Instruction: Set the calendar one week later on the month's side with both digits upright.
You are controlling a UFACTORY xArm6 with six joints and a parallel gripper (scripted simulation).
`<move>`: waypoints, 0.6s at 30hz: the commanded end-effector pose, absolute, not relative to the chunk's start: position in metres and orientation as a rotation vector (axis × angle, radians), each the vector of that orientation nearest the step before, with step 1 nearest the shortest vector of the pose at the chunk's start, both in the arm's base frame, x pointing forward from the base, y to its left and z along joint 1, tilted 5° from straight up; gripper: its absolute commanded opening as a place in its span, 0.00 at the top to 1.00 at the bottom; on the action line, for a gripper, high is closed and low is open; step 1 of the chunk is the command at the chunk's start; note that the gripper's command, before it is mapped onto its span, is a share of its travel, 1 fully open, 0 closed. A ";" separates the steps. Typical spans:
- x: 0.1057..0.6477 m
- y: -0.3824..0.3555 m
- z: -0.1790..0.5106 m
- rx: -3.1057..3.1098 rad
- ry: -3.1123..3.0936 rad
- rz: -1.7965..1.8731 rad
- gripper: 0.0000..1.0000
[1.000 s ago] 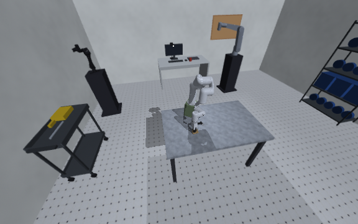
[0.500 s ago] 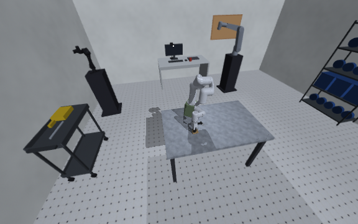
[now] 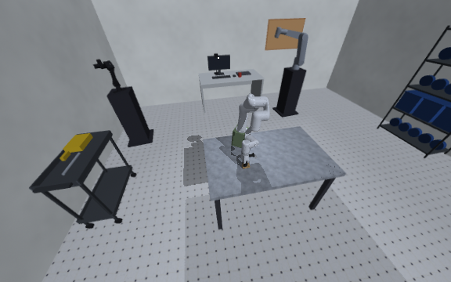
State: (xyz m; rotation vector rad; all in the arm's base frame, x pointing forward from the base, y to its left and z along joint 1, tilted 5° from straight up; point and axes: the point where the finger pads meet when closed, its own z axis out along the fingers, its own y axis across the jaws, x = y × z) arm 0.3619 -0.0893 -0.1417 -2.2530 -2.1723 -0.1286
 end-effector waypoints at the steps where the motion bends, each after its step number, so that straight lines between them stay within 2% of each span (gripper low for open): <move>1: 0.363 -0.090 -0.142 -2.255 -2.174 -0.131 0.73; 18: 0.364 -0.089 -0.148 -2.255 -2.174 -0.131 0.73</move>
